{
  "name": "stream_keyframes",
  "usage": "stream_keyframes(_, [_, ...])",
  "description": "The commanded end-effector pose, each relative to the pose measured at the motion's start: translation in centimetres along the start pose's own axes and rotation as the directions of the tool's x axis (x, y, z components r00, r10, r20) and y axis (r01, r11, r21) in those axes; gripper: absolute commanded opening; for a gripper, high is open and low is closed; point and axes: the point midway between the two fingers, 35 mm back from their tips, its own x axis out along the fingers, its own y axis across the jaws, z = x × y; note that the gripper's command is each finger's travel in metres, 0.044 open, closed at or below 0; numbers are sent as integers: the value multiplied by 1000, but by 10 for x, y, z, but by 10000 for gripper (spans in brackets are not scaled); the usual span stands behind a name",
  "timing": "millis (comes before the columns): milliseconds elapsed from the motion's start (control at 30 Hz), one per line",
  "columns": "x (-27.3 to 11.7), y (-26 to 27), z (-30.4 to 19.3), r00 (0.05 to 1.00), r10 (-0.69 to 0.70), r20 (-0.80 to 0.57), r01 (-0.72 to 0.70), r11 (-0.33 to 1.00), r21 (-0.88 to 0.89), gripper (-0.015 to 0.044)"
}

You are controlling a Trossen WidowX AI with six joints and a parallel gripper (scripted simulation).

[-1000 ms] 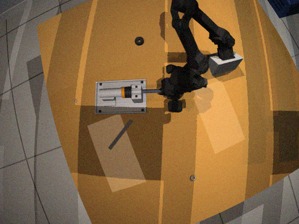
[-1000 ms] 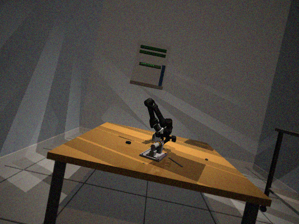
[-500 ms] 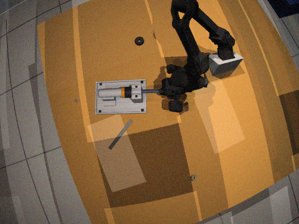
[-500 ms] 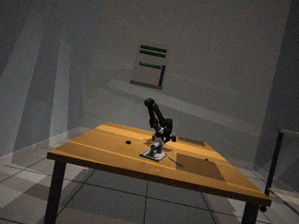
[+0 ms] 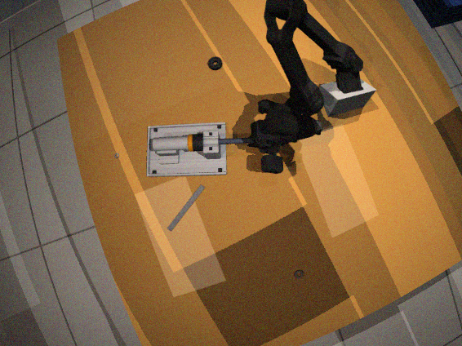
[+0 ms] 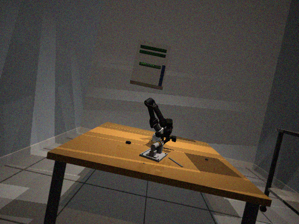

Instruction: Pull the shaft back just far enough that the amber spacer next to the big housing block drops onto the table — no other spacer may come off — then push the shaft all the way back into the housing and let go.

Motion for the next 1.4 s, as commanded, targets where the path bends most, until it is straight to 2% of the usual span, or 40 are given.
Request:
stream_keyframes(0, [-1,0,0,1000,-4,2,4,1000,2,0])
stream_keyframes(1367, [-5,0,-4,1000,-3,1,3,1000,2,0])
